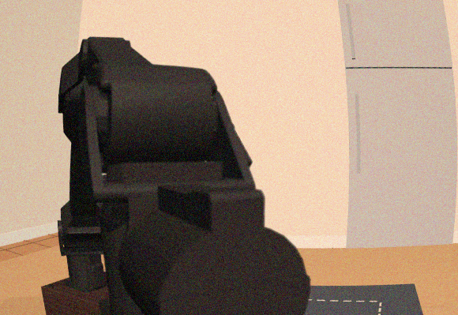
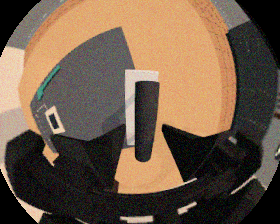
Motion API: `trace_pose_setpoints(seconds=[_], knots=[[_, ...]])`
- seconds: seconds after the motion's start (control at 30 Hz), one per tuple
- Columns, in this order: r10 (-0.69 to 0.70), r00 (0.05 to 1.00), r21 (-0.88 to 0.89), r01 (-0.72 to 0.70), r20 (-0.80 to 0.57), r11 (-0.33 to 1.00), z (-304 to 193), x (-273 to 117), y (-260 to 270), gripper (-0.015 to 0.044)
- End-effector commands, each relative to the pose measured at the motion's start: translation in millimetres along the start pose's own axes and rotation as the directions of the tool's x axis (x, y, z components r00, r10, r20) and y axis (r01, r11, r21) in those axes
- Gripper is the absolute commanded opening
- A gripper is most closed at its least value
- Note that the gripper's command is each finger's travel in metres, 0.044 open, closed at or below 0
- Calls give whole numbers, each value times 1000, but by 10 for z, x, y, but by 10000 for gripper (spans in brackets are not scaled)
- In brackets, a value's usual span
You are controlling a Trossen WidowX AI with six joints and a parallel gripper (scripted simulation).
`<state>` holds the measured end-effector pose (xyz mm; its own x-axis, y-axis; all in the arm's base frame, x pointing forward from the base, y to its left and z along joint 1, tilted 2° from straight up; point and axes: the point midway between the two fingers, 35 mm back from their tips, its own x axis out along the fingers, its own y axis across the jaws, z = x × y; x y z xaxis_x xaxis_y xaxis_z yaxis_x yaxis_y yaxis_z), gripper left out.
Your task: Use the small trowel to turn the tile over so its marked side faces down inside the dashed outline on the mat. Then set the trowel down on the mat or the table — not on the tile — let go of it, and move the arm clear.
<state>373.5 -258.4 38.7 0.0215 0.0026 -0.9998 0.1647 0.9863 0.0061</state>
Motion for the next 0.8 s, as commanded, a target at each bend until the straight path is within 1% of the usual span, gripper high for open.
trace_pose_setpoints(seconds=[0.0, 0.07, 0.2, 0.37, 0.77], knots=[[2, 1000, -4, -2, -5, 1000, -7, 79, 3, 270], [2, 1000, -4, -2, -5, 1000, -7, 89, 4, 270], [2, 1000, -4, -2, -5, 1000, -7, 89, 4, 165], [2, 1000, -4, -2, -5, 1000, -7, 89, 4, 132], [2, 1000, -4, -2, -5, 1000, -7, 89, 4, 130]])
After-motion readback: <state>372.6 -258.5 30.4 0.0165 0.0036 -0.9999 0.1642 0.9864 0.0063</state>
